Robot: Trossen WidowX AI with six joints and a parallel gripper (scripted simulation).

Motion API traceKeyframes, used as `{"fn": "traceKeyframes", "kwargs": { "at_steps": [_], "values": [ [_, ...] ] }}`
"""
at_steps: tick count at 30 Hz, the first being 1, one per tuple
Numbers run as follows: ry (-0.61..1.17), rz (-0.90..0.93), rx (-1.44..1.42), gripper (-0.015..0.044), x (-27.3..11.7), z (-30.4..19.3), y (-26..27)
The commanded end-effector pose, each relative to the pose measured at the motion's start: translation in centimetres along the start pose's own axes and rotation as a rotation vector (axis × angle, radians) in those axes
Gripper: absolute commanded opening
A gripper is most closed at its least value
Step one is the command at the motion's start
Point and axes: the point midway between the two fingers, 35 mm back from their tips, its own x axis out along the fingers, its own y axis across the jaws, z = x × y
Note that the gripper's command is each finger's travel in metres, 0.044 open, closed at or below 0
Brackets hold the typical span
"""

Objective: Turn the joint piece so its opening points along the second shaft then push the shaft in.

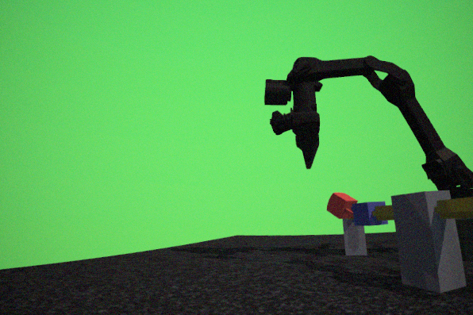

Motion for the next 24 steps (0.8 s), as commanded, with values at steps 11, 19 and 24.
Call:
{"fn": "traceKeyframes", "kwargs": {
  "at_steps": [11, 19, 24],
  "values": [
    [0.04, -0.014, -0.049, 0.044, 0.29, -0.11, -1.33],
    [0.029, -0.026, -0.298, 0.044, 0.49, -0.15, -1.28],
    [0.025, -0.035, -0.453, 0.044, 0.62, -0.18, -1.25]
  ]
}}
